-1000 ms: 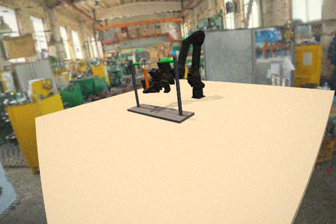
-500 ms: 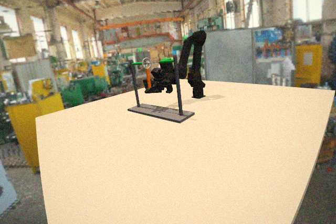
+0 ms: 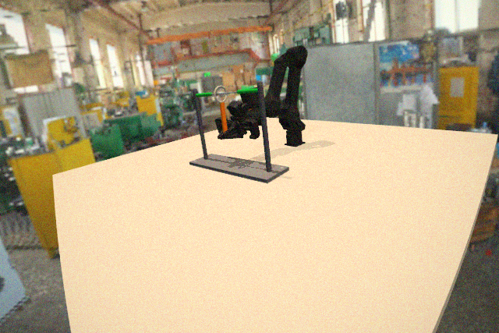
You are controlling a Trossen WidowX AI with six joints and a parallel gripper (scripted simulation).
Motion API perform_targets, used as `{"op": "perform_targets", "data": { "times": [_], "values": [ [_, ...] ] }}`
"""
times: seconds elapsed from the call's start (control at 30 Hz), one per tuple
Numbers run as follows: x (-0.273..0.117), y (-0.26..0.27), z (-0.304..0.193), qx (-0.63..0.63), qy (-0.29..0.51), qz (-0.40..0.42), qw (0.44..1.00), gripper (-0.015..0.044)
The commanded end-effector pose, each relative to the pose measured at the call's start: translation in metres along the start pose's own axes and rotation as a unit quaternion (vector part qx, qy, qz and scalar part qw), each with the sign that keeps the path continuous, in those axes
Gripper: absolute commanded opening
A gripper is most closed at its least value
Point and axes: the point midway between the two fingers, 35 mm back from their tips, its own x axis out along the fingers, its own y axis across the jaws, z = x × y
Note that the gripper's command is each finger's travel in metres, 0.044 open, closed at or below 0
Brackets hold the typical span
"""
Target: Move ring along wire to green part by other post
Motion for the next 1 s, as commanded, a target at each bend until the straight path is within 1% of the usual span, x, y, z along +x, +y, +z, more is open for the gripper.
{"op": "perform_targets", "data": {
  "times": [0.0, 0.97],
  "values": [
    [-0.001, 0.004, 0.002, 0.002, -0.004, -0.002, 1.000, -0.0150],
    [-0.001, 0.040, 0.004, 0.031, -0.002, 0.011, 0.999, -0.0150]
  ]
}}
